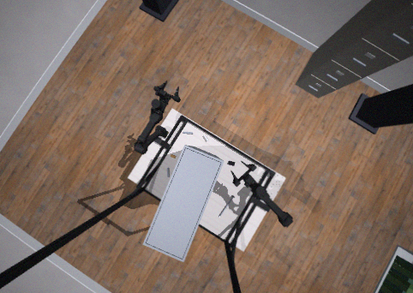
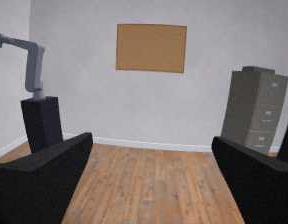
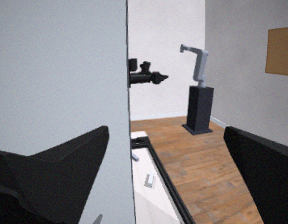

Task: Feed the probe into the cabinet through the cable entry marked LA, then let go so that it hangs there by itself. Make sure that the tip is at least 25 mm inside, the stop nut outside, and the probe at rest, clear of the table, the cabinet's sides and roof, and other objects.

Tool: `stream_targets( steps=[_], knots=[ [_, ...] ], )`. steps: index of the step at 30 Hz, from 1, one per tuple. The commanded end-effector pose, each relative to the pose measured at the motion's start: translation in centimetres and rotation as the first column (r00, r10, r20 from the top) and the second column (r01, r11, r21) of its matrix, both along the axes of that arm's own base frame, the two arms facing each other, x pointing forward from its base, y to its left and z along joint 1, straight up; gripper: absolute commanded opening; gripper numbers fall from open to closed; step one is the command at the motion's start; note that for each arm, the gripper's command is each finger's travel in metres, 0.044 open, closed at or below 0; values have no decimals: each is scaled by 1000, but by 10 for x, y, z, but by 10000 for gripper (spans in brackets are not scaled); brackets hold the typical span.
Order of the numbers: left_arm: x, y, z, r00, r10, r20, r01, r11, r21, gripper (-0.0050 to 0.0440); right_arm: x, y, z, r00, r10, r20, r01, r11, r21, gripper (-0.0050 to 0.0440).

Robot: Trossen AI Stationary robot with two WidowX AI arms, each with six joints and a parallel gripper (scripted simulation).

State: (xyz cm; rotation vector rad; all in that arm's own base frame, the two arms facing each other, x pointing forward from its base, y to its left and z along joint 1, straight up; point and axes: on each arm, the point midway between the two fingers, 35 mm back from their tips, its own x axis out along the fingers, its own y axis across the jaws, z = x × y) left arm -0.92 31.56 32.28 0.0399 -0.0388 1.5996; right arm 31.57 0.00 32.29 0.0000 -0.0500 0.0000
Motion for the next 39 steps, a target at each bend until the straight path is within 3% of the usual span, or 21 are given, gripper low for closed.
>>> stream_targets(
  steps=[1, 18, 20, 22, 25, 31, 34, 35, 36, 39],
  knots=[
    [0, 0, 0, 1000, 0, 0, 0, 1000, 0, 440, 0, 0, 0, 1000, 0, 0, 0, 1000, 0, 440],
    [0, -1, 3, 1000, 0, 0, 0, 1000, 6, 440, 0, 0, -2, 1000, 0, -8, 0, 1000, 1, 440],
    [1, -8, 23, 1000, -2, -2, 2, 998, 58, 440, 0, 0, -17, 997, -1, -76, 1, 1000, 5, 440],
    [2, -25, 65, 1000, -4, -5, 5, 986, 166, 440, -2, 0, -45, 979, -1, -203, 3, 1000, 9, 440],
    [3, -44, 98, 1000, -5, -8, 7, 967, 253, 440, -7, 0, -70, 950, -2, -314, 6, 1000, 12, 440],
    [5, -105, 174, 1000, -6, -15, 12, 886, 463, 440, -25, 0, -117, 855, -4, -518, 13, 1000, 15, 440],
    [5, -116, 185, 1000, -5, -16, 12, 868, 496, 440, -29, 0, -123, 836, -4, -549, 13, 1000, 13, 440],
    [5, -128, 196, 1000, -4, -17, 12, 850, 527, 440, -40, 0, -139, 784, -4, -620, 14, 1000, 11, 440],
    [6, -158, 220, 1000, -1, -19, 12, 800, 600, 440, -43, 0, -144, 766, -3, -642, 12, 1000, 9, 440],
    [6, -190, 241, 1000, 2, -20, 12, 746, 666, 440, -60, 0, -163, 687, -3, -727, 10, 1000, 6, 440]
  ],
)
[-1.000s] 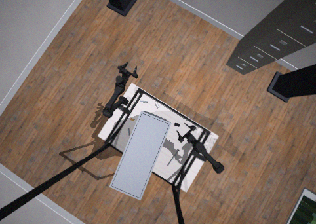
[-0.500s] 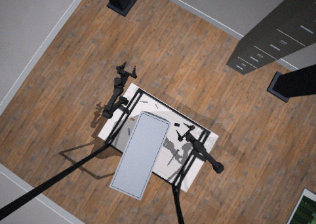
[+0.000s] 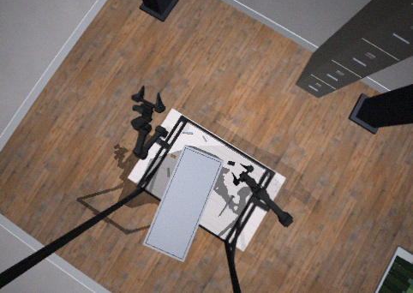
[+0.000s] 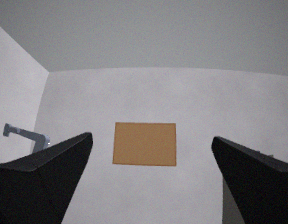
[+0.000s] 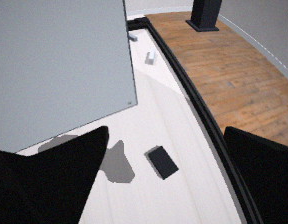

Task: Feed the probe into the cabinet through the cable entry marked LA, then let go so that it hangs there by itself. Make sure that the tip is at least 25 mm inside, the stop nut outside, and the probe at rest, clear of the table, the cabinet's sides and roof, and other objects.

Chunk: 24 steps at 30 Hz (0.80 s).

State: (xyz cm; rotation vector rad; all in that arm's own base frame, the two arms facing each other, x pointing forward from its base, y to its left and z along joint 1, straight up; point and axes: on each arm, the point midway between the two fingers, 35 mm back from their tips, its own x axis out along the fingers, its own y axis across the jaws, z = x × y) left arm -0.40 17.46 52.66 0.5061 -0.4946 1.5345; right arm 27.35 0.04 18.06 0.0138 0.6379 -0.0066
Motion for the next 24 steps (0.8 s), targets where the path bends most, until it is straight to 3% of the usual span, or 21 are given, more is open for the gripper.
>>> stream_targets(
  steps=[1, 10, 12, 15, 24],
  knots=[
    [1, -62, 44, 1000, 2, -5, -1, 985, 173, 440, -23, 0, -26, 987, 2, -161, -3, 1000, -4, 440],
    [4, -185, 91, 1000, 8, -10, -3, 895, 446, 440, -83, 0, -66, 881, 9, -473, -13, 1000, -5, 440],
    [4, -185, 91, 1000, 8, -10, -3, 895, 446, 440, -83, 0, -66, 881, 9, -473, -13, 1000, -5, 440],
    [5, -208, 96, 1000, 9, -11, -3, 871, 491, 440, -97, 0, -72, 846, 10, -533, -15, 1000, -4, 440],
    [4, -203, 93, 999, -36, -10, 36, 884, 467, 440, -97, 0, -72, 846, 10, -533, -15, 1000, -4, 440]
  ],
)
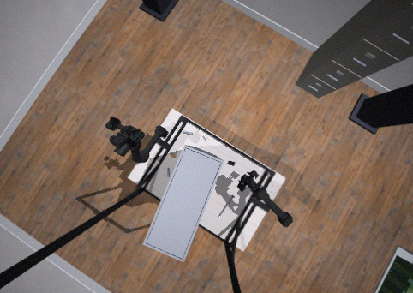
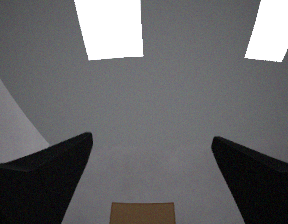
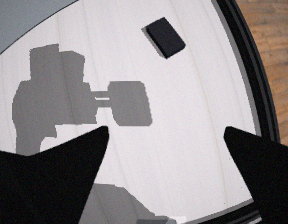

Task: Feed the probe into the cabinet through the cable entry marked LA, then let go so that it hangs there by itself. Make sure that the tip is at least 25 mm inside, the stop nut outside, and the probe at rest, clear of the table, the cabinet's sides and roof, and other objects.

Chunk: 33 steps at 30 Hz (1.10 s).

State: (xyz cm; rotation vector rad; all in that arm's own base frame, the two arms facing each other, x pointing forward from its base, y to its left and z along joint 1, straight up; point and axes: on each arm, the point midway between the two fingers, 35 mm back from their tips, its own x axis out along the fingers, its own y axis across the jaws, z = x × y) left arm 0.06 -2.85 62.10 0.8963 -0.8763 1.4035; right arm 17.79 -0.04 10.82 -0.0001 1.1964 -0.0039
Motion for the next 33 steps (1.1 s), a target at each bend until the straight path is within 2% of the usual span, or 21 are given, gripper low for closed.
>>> stream_targets(
  steps=[1, 3, 5, 10, 14, 20, 22, 27, 33],
  knots=[
    [-1, 5, -4, 997, -74, 3, 74, 997, -35, 440, -1, 0, 0, 1000, 3, -4, -3, 1000, 2, 440],
    [-1, 17, -10, 985, -172, 9, 172, 980, -95, 440, -1, 0, 0, 1000, 3, -4, -3, 1000, 2, 440],
    [-1, 17, -10, 985, -172, 9, 172, 980, -95, 440, -1, 0, 0, 1000, 3, -4, -3, 1000, 2, 440],
    [7, 43, -30, 925, -379, 24, 373, 896, -242, 440, -1, 0, 0, 1000, 3, -4, -3, 1000, 2, 440],
    [21, 62, -52, 842, -539, 31, 508, 770, -386, 440, -1, 0, 0, 1000, 3, -4, -3, 1000, 2, 440],
    [50, 75, -92, 666, -745, 36, 618, 524, -586, 440, -1, 0, 0, 1000, 3, -4, -3, 1000, 2, 440],
    [50, 75, -92, 666, -745, 36, 618, 524, -586, 440, -1, 0, 0, 1000, 3, -4, -3, 1000, 2, 440],
    [73, 71, -130, 480, -877, 35, 612, 306, -729, 440, -1, 0, 0, 1000, 3, -4, -3, 1000, 2, 440],
    [92, 51, -179, 223, -974, 29, 494, 87, -865, 440, -1, 0, 0, 1000, 3, -4, -3, 1000, 2, 440]
  ],
)
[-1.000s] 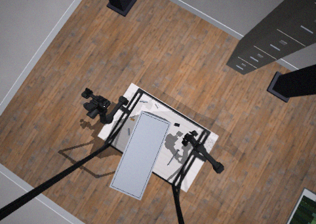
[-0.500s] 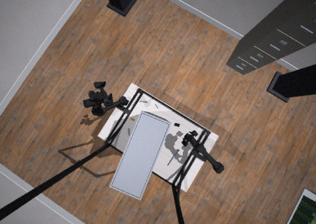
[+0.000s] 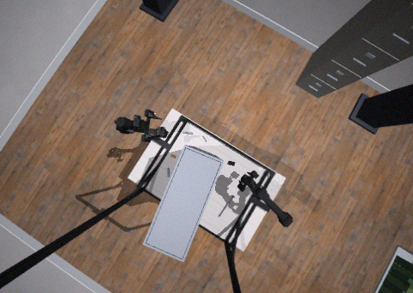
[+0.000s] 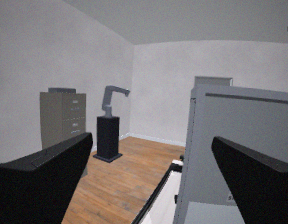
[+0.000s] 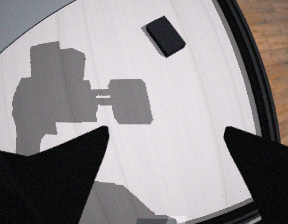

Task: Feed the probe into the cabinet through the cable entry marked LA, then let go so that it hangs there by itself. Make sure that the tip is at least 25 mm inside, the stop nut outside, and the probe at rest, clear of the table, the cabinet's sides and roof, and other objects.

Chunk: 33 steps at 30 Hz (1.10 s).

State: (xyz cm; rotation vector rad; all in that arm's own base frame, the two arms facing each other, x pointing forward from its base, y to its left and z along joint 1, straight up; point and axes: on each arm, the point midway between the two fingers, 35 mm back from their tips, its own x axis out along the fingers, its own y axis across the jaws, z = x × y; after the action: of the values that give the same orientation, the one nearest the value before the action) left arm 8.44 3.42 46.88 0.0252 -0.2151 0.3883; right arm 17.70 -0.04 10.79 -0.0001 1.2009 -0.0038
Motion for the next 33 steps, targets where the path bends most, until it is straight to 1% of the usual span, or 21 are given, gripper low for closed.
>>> stream_targets(
  steps=[1, 4, 6, 9, 17, 21, 23, 26, 29, 31, 33],
  knots=[
    [9, -16, -34, 967, -201, -153, 195, 979, -53, 440, 0, 0, 1, 1000, 3, 1, -3, 1000, 2, 440],
    [11, -28, -56, 914, -322, -247, 310, 947, -86, 440, 0, 0, 1, 1000, 3, 1, -3, 1000, 2, 440],
    [11, -28, -56, 914, -322, -247, 310, 947, -86, 440, 0, 0, 1, 1000, 3, 1, -3, 1000, 2, 440],
    [10, -34, -67, 881, -375, -290, 361, 927, -101, 440, 0, 0, 1, 1000, 3, 1, -3, 1000, 2, 440],
    [10, -34, -67, 878, -378, -292, 365, 926, -102, 440, 0, 1, 1, 1000, 7, 0, -7, 1000, 2, 440],
    [10, -34, -67, 878, -378, -292, 365, 926, -102, 440, 1, 7, 0, 999, 53, -10, -53, 999, -3, 440],
    [10, -34, -67, 878, -378, -292, 365, 926, -102, 440, 1, 7, 0, 999, 53, -10, -53, 999, -3, 440],
    [10, -34, -67, 878, -378, -292, 365, 926, -102, 440, 3, 17, -1, 991, 132, -27, -132, 991, -12, 440],
    [10, -34, -67, 878, -378, -292, 365, 926, -102, 440, 5, 33, -3, 966, 252, -53, -254, 967, -23, 440],
    [10, -34, -67, 878, -378, -292, 365, 926, -102, 440, 5, 47, -5, 933, 351, -76, -354, 935, -30, 440],
    [10, -34, -67, 878, -378, -292, 365, 926, -102, 440, 4, 64, -7, 883, 458, -102, -463, 885, -37, 440]
  ],
)
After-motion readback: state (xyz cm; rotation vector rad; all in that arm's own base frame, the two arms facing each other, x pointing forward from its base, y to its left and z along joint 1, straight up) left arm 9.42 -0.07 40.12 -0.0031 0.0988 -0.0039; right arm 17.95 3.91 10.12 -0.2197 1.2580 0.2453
